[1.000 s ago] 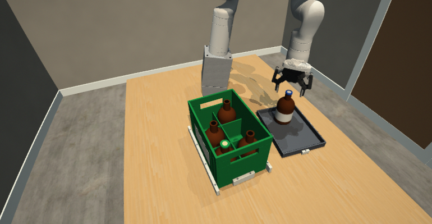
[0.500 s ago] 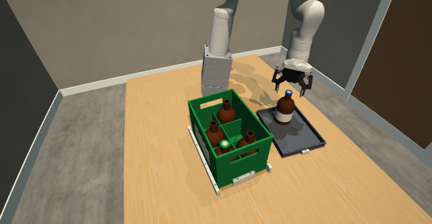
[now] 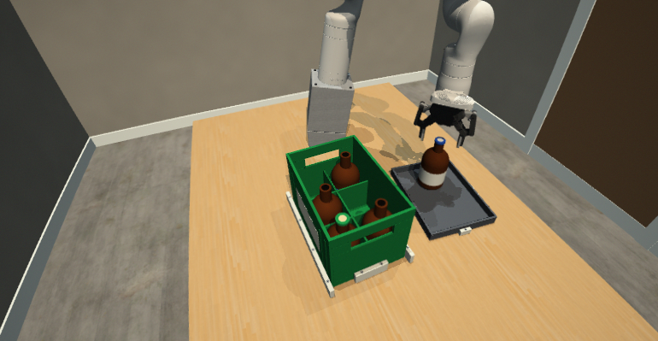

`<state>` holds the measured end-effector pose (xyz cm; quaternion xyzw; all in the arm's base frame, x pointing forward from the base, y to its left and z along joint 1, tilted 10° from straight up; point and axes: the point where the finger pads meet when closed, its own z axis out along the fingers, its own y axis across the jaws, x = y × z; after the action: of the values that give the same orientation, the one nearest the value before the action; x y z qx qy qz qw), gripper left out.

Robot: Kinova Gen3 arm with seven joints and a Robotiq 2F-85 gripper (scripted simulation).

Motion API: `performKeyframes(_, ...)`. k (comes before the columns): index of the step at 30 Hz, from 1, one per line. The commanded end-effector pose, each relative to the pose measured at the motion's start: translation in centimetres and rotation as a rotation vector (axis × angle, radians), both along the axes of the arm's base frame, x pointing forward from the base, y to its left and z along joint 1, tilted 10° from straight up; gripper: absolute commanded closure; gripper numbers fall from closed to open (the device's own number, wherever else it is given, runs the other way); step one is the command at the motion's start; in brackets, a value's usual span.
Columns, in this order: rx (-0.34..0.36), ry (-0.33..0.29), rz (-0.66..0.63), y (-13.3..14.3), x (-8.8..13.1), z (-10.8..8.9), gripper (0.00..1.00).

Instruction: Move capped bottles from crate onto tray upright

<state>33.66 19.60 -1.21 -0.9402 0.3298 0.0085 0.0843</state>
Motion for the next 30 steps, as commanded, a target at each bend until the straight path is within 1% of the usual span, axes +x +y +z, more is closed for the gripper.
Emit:
performKeyframes(1, 0.000, -0.001, 0.000, 0.0, 0.0, 0.0, 0.00)
performKeyframes(9, 0.000, -0.001, 0.000, 0.0, 0.0, 0.0, 0.00)
performKeyframes(24, 0.000, 0.000, 0.001, -0.8, -0.2, 5.0, 0.00)
performKeyframes(26, 0.000, 0.000, 0.001, -0.8, -0.2, 5.0, 0.00)
performKeyframes(27, 0.000, 0.009, 0.015, -0.4, -0.7, 4.6, 0.00)
performKeyframes(30, 0.000, 0.007, 0.012, -0.5, -0.6, 4.9, 0.00)
